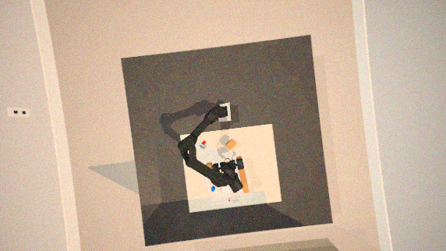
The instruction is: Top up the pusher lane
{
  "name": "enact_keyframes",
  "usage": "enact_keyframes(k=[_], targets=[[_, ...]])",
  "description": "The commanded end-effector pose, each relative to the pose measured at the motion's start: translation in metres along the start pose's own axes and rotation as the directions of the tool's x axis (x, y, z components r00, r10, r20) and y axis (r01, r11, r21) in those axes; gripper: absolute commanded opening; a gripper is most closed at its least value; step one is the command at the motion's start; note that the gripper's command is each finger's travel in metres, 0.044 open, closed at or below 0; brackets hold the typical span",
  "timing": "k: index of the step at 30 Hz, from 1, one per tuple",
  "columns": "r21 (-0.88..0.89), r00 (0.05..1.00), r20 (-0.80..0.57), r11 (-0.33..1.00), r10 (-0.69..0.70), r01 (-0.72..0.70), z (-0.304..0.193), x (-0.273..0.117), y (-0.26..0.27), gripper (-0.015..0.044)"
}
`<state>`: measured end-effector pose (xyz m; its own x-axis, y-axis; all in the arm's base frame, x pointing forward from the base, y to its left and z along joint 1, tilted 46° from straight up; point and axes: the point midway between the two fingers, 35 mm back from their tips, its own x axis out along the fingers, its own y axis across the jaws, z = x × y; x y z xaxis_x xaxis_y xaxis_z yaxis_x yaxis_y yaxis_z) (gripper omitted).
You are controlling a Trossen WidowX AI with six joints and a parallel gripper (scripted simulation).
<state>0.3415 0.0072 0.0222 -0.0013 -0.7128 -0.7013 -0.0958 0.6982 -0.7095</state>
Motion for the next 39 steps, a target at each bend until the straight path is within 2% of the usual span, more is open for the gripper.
enact_keyframes(k=[1,11,19,39], targets=[[0.007,1.0,0.004,1.0,-0.003,0.003,-0.001,0.0,0.0,0.0],[0.007,1.0,0.004,1.0,-0.003,0.003,-0.001,0.0,0.0,0.0],[0.007,1.0,0.004,1.0,-0.003,0.003,-0.001,0.0,0.0,0.0199],[0.007,1.0,0.004,1.0,-0.002,0.002,-0.006,-0.021,0.001,0.0199]])
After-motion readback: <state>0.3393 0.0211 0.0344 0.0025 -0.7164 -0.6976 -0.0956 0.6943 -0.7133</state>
